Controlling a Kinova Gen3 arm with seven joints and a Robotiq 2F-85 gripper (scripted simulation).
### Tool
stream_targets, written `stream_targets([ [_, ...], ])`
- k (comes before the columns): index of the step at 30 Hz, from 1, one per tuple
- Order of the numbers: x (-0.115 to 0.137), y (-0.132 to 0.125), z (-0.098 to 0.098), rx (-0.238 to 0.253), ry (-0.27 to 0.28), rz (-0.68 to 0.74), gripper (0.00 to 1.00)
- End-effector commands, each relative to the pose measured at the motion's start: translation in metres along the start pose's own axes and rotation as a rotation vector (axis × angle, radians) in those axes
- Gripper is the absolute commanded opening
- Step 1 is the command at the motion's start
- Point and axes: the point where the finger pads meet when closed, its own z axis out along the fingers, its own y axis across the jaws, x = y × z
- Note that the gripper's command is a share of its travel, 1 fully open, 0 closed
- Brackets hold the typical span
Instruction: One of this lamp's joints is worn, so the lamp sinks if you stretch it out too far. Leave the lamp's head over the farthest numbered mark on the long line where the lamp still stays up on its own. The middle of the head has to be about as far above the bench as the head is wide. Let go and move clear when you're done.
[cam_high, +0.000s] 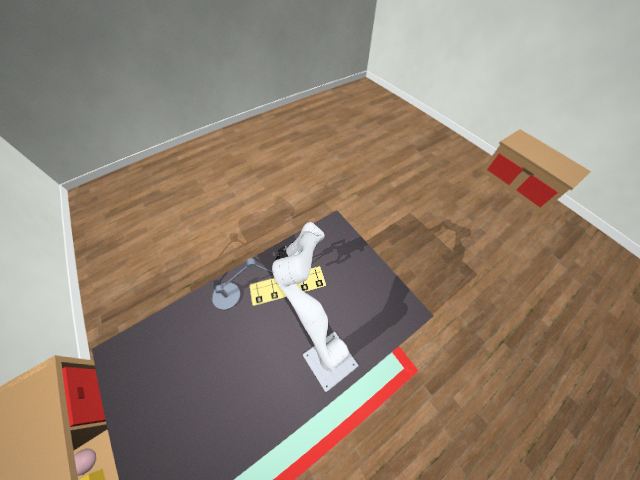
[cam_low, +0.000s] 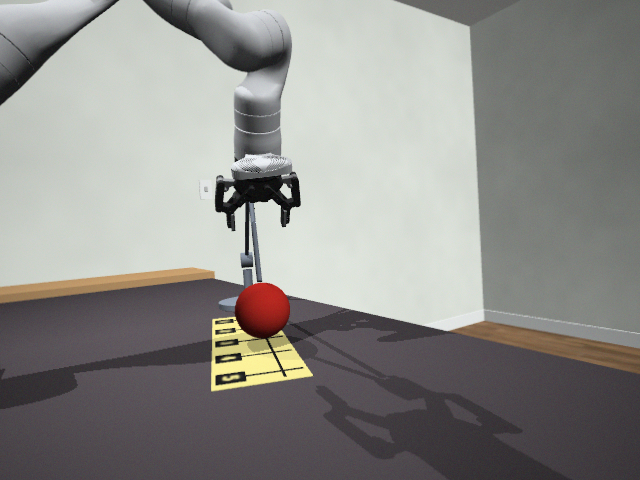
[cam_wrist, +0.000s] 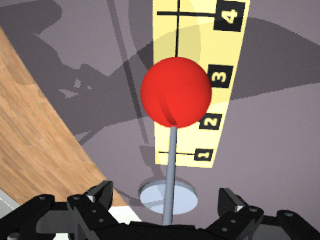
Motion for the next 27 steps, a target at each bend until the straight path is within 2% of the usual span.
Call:
stream_targets([
  [1, 0.001, 0.002, 0.009, -0.007, 0.001, 0.003, 1.0],
  [23, 0.004, 0.002, 0.062, -0.006, -0.001, 0.011, 1.0],
  [27, 0.004, 0.002, 0.063, -0.007, -0.001, 0.012, 1.0],
])
